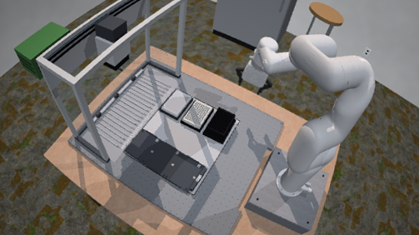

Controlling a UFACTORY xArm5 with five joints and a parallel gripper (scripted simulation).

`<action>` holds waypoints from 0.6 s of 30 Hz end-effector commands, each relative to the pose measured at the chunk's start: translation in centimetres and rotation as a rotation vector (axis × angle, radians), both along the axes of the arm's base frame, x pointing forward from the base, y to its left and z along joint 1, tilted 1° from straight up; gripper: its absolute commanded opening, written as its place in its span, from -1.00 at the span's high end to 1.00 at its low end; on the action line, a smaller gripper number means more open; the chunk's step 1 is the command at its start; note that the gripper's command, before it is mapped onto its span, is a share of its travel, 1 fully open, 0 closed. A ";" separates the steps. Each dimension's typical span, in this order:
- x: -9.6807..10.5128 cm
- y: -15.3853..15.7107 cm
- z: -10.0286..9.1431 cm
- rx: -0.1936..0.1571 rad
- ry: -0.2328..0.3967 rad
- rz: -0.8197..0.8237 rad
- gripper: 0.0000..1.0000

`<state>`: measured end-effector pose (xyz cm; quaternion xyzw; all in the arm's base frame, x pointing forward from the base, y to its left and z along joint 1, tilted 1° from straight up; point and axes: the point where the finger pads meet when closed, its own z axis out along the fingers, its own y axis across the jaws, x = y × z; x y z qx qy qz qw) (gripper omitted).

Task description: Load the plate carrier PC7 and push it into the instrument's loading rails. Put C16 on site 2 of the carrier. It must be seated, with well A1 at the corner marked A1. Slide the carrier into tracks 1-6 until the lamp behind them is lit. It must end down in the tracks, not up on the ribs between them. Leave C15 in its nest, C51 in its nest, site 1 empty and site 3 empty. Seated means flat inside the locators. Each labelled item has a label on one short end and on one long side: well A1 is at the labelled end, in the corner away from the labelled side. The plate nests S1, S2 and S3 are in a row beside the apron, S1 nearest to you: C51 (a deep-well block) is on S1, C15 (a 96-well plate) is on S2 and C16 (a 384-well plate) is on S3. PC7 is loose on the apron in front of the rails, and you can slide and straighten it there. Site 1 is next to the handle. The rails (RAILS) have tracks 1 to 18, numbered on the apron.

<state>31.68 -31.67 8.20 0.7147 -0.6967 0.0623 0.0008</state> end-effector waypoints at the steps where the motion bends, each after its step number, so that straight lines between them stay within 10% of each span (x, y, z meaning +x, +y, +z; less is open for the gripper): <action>1: 0.1 -0.1 0.1 -0.003 -0.003 0.000 -1.00; 18: 0.4 0.3 0.4 -0.003 0.001 0.033 -1.00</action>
